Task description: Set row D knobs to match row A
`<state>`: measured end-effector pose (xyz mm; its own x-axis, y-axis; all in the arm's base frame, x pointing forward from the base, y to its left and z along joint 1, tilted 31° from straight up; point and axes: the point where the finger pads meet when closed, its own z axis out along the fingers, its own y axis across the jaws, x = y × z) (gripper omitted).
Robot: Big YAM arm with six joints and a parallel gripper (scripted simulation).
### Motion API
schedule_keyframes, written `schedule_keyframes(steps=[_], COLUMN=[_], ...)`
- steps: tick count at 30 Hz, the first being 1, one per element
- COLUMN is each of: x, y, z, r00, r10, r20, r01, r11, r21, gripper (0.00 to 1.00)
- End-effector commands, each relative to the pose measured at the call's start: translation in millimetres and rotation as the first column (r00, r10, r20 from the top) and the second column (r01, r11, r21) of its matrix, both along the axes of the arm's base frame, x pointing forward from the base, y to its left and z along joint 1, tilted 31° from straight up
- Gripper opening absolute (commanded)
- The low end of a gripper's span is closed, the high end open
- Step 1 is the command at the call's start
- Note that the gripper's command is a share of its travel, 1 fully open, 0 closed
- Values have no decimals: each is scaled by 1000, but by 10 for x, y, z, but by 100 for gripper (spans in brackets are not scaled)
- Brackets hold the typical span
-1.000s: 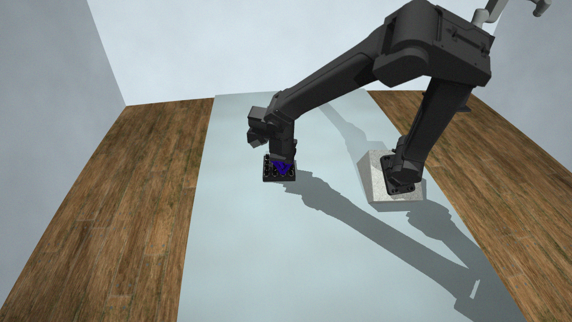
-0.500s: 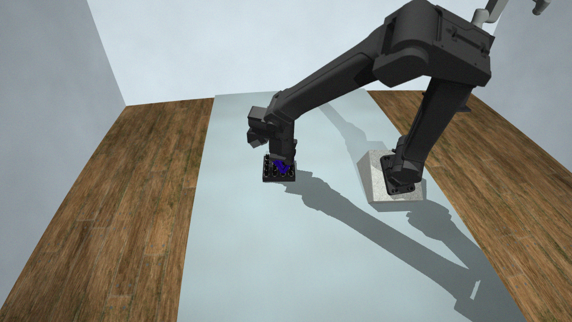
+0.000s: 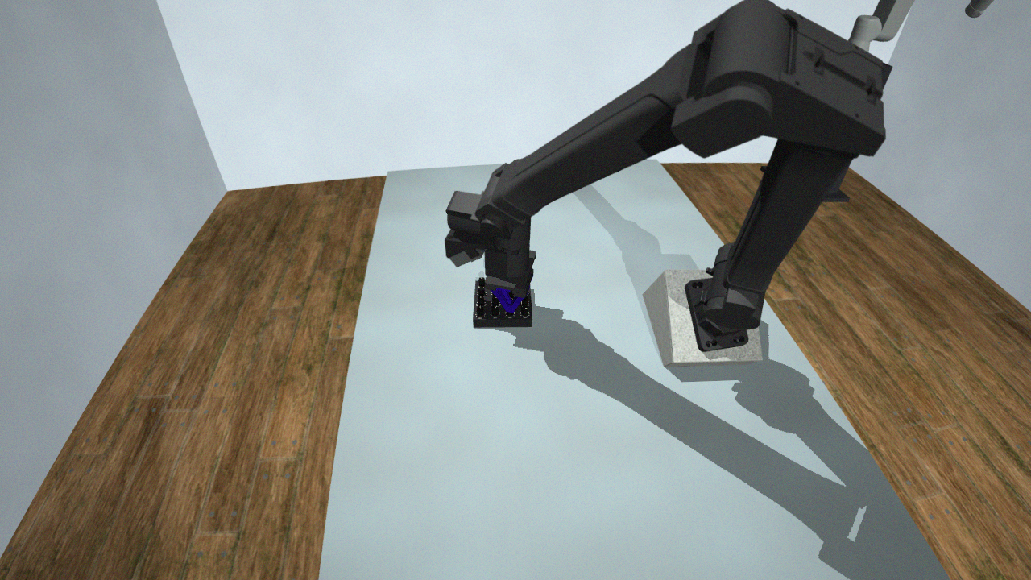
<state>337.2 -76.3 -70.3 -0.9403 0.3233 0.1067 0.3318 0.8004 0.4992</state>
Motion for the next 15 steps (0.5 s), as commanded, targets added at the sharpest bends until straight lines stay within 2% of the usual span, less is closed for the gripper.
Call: schedule_keyframes(steps=[1, 15], x=[12, 12], y=[32, 32], z=[-55, -55], r00=[1000, 1000], r10=[2, -9], r20=[-9, -16], r01=[-2, 9], r11=[1000, 1000], r21=[6, 7], gripper=[9, 9])
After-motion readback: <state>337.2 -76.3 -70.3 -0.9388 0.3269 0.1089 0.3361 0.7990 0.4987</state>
